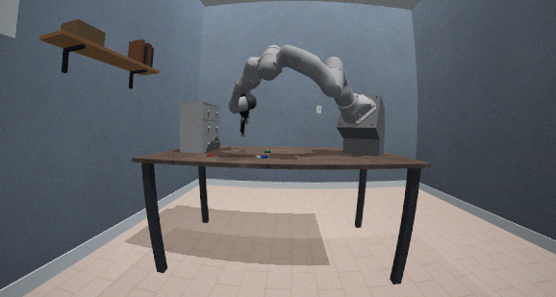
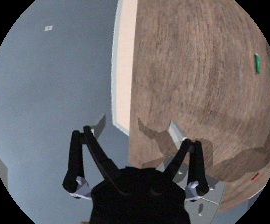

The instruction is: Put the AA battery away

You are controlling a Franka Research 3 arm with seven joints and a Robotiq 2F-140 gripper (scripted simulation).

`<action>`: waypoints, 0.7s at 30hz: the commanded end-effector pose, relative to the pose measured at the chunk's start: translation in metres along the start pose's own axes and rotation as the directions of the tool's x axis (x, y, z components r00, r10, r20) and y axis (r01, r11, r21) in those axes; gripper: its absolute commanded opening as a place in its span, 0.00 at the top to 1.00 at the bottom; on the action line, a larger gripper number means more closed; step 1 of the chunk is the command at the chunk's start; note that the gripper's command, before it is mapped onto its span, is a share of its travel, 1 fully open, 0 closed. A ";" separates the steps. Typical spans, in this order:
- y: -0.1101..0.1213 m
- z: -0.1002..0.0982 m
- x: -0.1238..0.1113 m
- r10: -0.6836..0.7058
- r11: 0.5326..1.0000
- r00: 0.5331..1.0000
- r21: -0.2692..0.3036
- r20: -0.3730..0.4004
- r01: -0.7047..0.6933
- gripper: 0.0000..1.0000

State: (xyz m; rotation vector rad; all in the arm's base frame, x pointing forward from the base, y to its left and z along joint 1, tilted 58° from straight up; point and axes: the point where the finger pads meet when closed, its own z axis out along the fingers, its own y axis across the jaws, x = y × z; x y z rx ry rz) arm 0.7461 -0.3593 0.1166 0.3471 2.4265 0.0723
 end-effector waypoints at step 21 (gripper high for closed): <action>-0.001 -0.001 -0.001 -0.023 1.000 1.000 -0.014 -0.003 0.023 0.00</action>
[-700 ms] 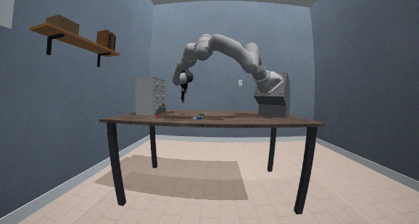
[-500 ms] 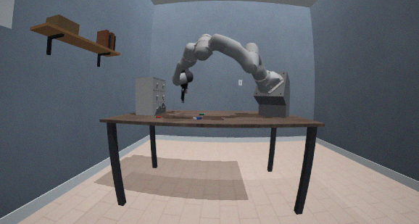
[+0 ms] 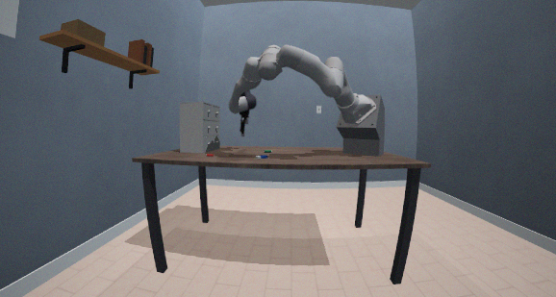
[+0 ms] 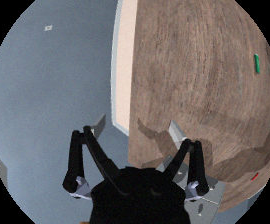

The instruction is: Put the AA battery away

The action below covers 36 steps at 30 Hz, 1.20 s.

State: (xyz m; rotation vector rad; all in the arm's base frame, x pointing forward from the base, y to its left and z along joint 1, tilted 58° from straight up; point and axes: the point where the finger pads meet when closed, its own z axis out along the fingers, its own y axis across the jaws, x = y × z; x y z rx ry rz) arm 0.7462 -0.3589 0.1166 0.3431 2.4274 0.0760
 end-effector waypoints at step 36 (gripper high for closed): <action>-0.023 -0.053 -0.017 -0.465 0.839 0.880 -0.269 0.097 0.473 0.00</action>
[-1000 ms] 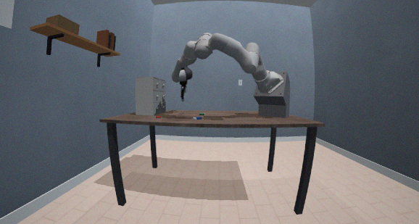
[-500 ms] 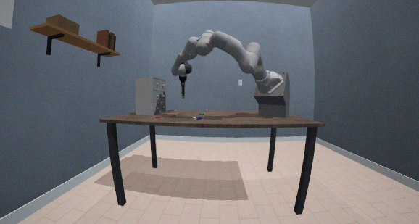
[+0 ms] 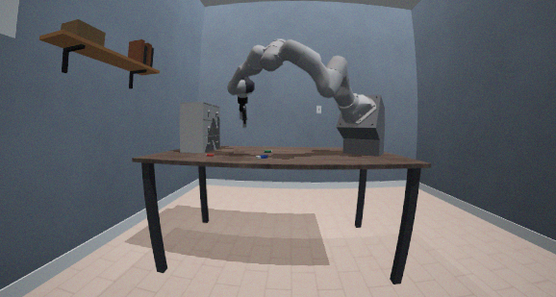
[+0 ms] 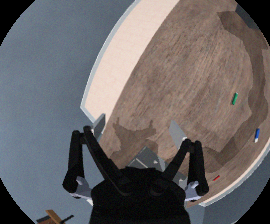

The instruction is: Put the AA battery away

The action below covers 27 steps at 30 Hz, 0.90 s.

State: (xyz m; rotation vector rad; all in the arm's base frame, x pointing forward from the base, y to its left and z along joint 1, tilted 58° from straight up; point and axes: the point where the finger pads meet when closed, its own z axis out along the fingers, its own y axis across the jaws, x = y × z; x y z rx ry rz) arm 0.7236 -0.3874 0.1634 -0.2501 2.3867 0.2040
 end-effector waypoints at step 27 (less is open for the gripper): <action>0.003 -0.054 0.000 -0.366 0.915 0.925 -0.142 0.104 0.378 0.00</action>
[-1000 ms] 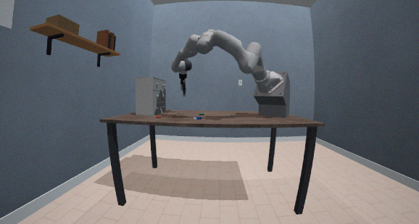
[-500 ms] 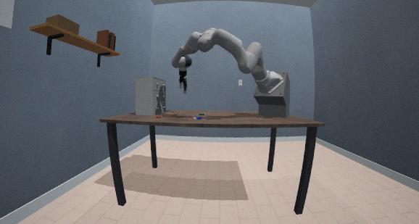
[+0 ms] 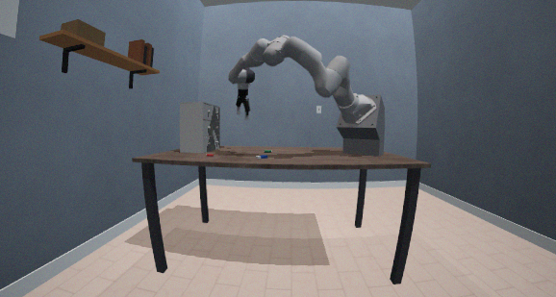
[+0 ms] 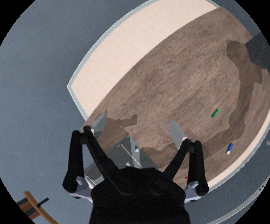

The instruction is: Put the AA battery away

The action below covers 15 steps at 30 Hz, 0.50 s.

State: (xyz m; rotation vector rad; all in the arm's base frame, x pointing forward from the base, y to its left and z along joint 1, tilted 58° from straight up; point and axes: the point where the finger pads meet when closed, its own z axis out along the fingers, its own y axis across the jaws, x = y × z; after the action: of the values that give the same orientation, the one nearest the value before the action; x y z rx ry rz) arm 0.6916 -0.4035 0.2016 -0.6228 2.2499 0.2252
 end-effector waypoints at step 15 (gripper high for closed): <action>0.015 -0.037 -0.002 -0.267 0.958 0.960 -0.087 0.079 0.274 0.00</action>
State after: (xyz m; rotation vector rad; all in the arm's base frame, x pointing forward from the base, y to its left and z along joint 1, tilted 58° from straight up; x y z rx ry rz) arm 0.6686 -0.4094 0.2245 -0.8211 2.1416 0.2258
